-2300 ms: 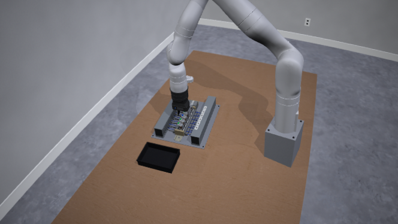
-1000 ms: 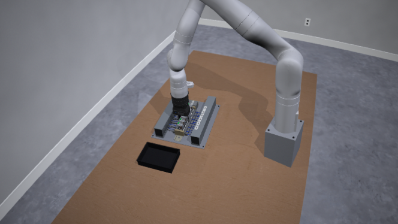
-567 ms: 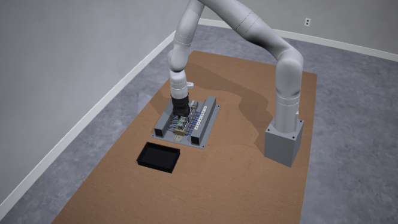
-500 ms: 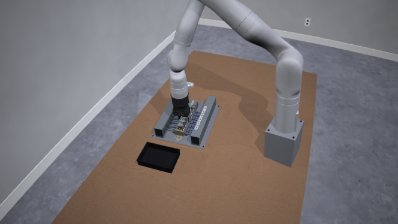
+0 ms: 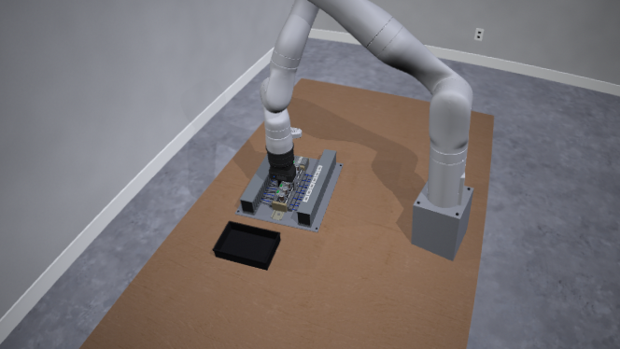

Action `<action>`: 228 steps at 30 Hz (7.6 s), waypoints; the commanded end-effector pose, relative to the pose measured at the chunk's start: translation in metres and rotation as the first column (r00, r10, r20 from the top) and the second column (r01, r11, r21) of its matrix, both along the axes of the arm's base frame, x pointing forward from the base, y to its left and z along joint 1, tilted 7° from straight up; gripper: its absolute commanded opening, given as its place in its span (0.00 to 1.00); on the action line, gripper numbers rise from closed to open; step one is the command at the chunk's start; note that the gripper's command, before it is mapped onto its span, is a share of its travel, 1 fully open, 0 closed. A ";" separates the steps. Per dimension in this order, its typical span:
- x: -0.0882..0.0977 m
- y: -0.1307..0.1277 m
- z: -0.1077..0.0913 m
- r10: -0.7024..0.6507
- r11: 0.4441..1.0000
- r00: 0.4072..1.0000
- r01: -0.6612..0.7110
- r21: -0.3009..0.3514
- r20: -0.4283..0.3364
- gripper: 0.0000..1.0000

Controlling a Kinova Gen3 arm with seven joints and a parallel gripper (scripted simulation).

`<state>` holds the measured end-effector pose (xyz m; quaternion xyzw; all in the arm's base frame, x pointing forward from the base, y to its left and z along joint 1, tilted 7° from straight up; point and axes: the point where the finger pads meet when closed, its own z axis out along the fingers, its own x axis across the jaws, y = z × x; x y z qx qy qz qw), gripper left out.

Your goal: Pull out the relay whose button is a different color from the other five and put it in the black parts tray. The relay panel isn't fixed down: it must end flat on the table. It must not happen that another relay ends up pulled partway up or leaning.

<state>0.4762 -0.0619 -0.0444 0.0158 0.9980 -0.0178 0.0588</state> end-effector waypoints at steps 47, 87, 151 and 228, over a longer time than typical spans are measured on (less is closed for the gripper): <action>0.001 0.000 0.001 0.000 1.000 1.000 0.000 0.000 0.002 0.00; 0.001 0.000 0.001 0.000 1.000 1.000 0.000 0.000 0.002 0.00; 0.001 0.000 0.001 -0.001 1.000 1.000 0.001 0.001 -0.027 0.00; 0.000 0.000 0.002 0.000 1.000 1.000 0.000 -0.001 0.010 0.00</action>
